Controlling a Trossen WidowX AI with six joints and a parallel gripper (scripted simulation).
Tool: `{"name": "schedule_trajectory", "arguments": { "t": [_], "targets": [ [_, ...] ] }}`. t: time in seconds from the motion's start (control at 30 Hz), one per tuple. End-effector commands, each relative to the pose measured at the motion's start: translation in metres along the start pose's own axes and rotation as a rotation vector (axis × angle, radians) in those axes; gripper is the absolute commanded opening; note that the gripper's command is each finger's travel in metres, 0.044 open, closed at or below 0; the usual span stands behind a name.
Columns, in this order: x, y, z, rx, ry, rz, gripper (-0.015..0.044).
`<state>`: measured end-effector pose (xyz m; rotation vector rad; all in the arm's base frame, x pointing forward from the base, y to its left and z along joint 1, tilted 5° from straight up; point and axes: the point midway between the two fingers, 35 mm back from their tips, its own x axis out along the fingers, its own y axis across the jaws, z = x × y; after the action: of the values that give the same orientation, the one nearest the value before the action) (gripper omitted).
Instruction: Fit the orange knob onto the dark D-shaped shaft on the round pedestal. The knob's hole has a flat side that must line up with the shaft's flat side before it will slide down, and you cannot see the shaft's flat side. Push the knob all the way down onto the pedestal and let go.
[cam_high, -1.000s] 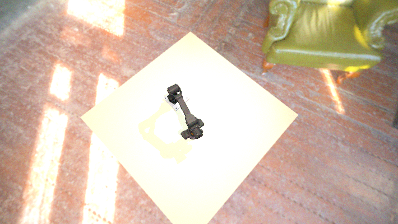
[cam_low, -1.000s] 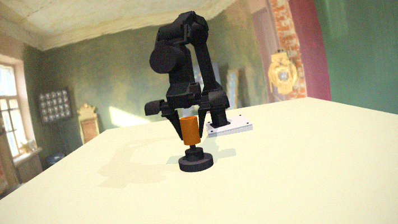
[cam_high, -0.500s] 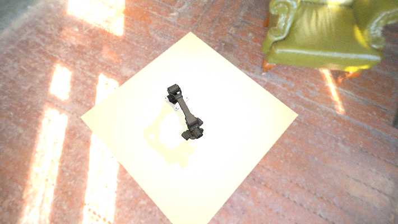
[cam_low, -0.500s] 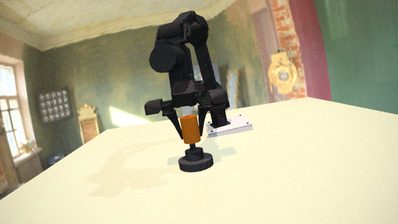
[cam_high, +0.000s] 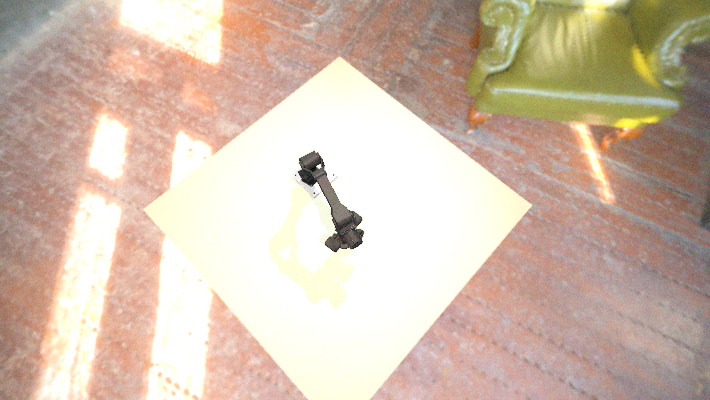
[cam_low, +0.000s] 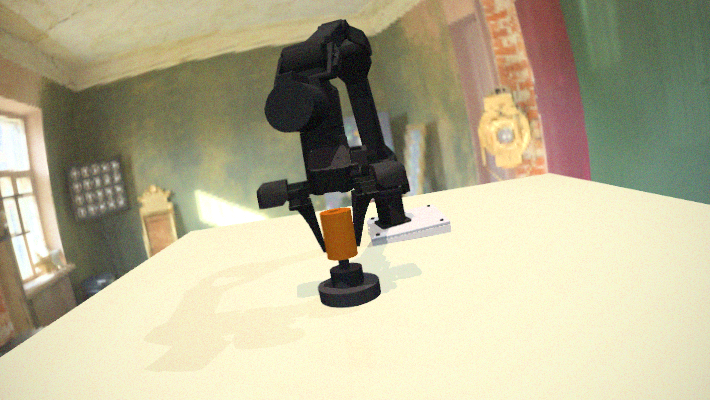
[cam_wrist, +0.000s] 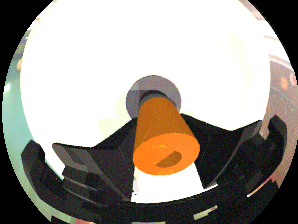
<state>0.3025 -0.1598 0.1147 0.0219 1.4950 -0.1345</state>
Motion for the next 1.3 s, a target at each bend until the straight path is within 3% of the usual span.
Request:
{"name": "schedule_trajectory", "arguments": {
  "t": [0.0, 0.4, 0.63, 1.27],
  "targets": [
    [0.0001, 0.0001, 0.0004, -0.005, -0.005, 0.001, 0.0000],
    [-0.0046, 0.0011, -0.0024, -0.014, -0.004, 0.001, 0.0000],
    [-0.0038, 0.0019, -0.0043, -0.214, -0.004, 0.000, 0.0000],
    [-0.0006, 0.0001, 0.0001, -0.214, -0.005, 0.000, 0.0000]
  ]
}}
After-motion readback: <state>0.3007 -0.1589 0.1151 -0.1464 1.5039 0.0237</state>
